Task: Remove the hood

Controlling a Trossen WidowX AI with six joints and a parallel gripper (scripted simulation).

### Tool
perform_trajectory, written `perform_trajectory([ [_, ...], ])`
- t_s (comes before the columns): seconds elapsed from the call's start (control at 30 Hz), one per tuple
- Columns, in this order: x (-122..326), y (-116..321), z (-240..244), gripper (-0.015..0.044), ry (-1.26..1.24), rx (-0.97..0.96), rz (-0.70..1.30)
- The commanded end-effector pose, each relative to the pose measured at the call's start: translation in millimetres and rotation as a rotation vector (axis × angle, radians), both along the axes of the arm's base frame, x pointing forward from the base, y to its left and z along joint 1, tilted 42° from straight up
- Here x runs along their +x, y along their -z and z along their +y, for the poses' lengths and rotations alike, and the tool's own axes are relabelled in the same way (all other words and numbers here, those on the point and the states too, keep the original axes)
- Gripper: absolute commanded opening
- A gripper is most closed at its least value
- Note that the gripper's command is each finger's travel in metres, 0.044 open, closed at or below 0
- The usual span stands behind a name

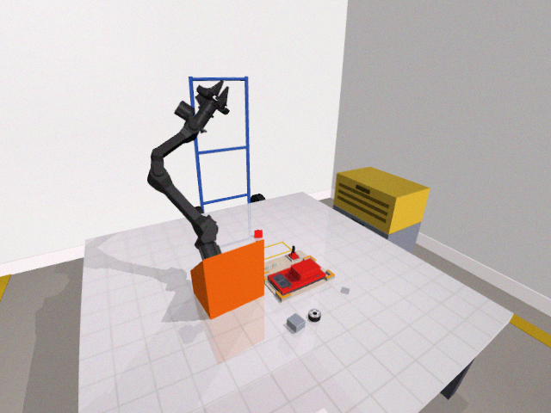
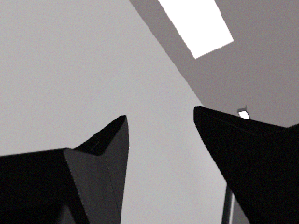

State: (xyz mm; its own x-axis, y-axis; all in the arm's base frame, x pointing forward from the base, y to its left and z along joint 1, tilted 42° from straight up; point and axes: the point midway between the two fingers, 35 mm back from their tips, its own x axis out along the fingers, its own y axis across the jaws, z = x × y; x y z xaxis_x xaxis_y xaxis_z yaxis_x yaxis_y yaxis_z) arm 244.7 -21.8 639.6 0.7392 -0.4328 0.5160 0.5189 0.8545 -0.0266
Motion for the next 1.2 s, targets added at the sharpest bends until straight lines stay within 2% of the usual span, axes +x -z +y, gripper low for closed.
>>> perform_trajectory([
  [0.0,2.3,1.1,0.8,0.0246,-0.001,-0.004,0.006],
  [0.23,87.1,53.8,25.2,0.0430,-0.050,-0.154,0.246],
  [0.27,98.0,62.7,27.6,0.0440,-0.059,-0.171,0.280],
  [0.5,173.5,143.6,37.9,0.0440,-0.137,-0.280,0.552],
  [0.7,220.9,227.6,35.7,0.0440,-0.220,-0.328,0.796],
  [0.9,246.9,318.5,24.9,0.0440,-0.306,-0.329,1.042],
  [1.17,254.8,442.4,13.4,0.0440,-0.486,-0.243,1.368],
])
